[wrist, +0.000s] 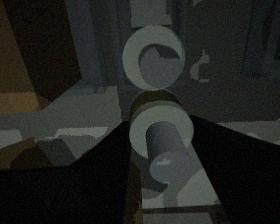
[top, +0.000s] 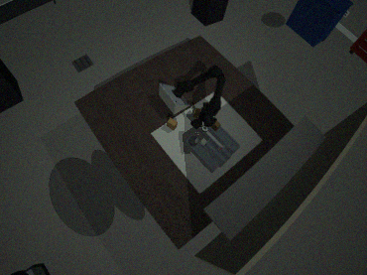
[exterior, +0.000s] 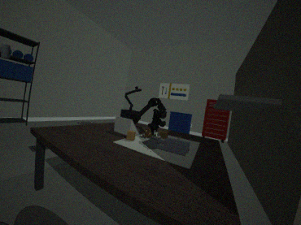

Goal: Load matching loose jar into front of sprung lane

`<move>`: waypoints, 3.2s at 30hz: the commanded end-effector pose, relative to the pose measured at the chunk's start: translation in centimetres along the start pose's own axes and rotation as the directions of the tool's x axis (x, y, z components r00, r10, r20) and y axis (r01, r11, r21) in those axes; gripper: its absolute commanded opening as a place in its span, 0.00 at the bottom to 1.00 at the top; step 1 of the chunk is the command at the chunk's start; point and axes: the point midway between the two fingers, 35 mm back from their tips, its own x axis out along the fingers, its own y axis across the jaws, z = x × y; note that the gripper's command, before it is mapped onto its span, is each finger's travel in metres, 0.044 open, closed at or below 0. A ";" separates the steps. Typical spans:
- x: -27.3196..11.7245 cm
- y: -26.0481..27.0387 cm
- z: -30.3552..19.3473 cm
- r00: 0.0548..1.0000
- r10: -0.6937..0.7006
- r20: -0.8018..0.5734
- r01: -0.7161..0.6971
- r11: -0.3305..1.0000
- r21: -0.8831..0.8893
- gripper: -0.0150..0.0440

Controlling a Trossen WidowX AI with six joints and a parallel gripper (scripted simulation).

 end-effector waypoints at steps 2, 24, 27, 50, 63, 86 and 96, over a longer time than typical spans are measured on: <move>0.0 0.0 0.4 1.000 0.001 0.004 -0.001 1.000 0.003 0.25; 0.0 0.0 1.4 1.000 0.001 0.004 -0.001 1.000 0.003 0.25; 0.0 0.0 1.5 1.000 0.001 0.004 -0.001 1.000 0.003 0.25; 0.0 0.0 2.6 1.000 0.001 0.005 -0.001 1.000 0.003 0.25; -0.1 0.0 3.2 1.000 0.001 0.005 -0.001 1.000 0.002 0.25; -0.3 0.2 4.2 1.000 0.001 0.005 -0.001 1.000 0.002 0.25; -0.4 0.3 4.6 1.000 0.002 0.005 -0.002 1.000 0.002 0.25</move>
